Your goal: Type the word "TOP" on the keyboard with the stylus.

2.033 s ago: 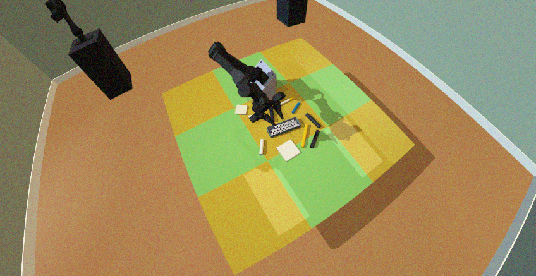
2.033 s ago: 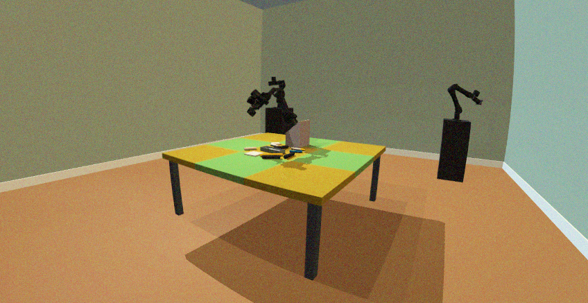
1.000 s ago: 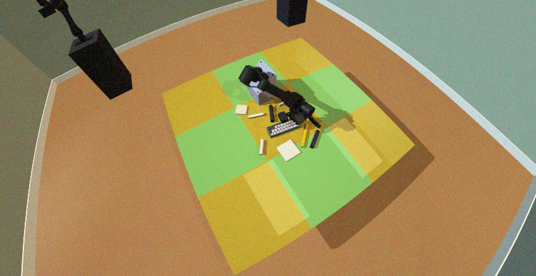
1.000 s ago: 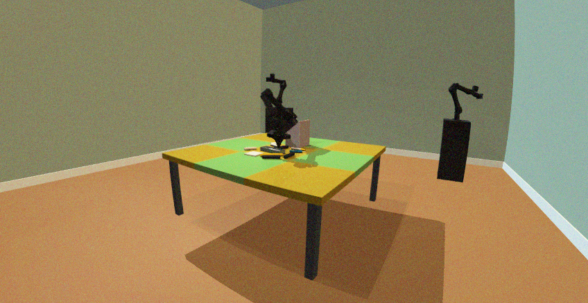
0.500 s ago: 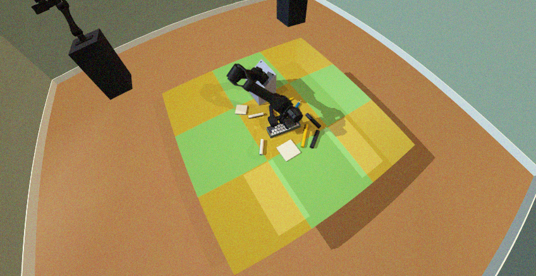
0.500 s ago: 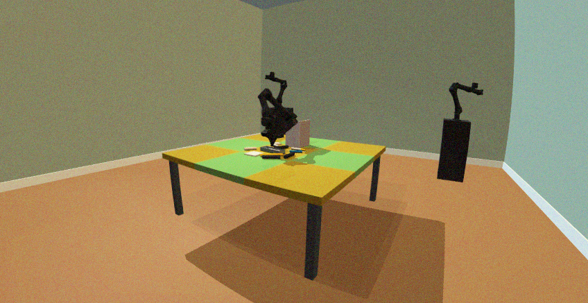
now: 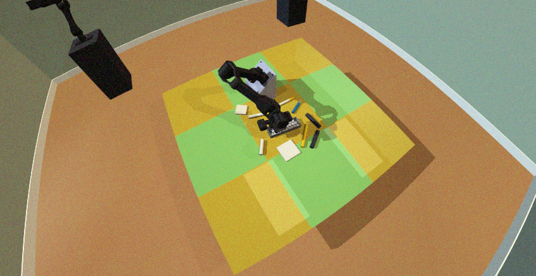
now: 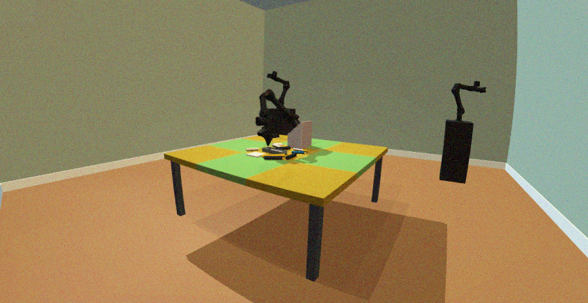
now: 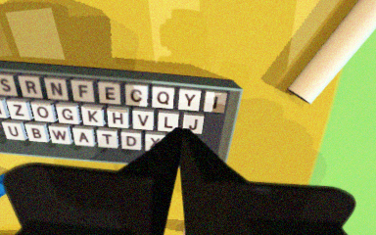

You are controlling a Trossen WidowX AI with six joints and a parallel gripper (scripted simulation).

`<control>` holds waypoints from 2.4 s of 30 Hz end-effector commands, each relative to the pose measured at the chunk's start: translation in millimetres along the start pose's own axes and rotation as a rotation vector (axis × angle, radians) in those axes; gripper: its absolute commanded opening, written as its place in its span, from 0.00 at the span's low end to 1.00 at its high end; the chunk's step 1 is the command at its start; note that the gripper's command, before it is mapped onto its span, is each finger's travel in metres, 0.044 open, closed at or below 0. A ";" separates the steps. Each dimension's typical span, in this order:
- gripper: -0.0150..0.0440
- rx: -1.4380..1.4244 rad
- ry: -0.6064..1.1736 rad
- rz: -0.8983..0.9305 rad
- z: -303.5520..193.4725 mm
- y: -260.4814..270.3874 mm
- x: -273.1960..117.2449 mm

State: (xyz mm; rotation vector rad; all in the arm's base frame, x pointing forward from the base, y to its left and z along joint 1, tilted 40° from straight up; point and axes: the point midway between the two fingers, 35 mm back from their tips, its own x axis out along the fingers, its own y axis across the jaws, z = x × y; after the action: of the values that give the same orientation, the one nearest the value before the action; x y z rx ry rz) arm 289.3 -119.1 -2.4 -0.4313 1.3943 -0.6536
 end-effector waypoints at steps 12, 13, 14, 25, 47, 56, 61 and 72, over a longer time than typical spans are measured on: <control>0.25 -0.022 0.009 0.002 -33.1 21.6 1.1; 0.25 -0.022 0.009 0.002 -34.9 22.9 1.1; 0.25 -0.022 0.009 0.002 -34.9 22.9 1.1; 0.25 -0.022 0.009 0.007 -33.2 40.8 0.8; 0.25 -0.021 0.009 0.009 -35.7 98.7 -59.9; 0.25 -0.022 0.002 0.008 -30.7 100.1 -57.6; 0.39 -0.024 -0.001 0.007 -30.7 100.0 -57.8; 0.25 -0.024 -0.001 0.007 -30.7 100.0 -57.8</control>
State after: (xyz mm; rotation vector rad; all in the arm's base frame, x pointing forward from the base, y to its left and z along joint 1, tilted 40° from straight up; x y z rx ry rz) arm 273.0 -3.2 -26.6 -0.4451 1.4034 -0.6313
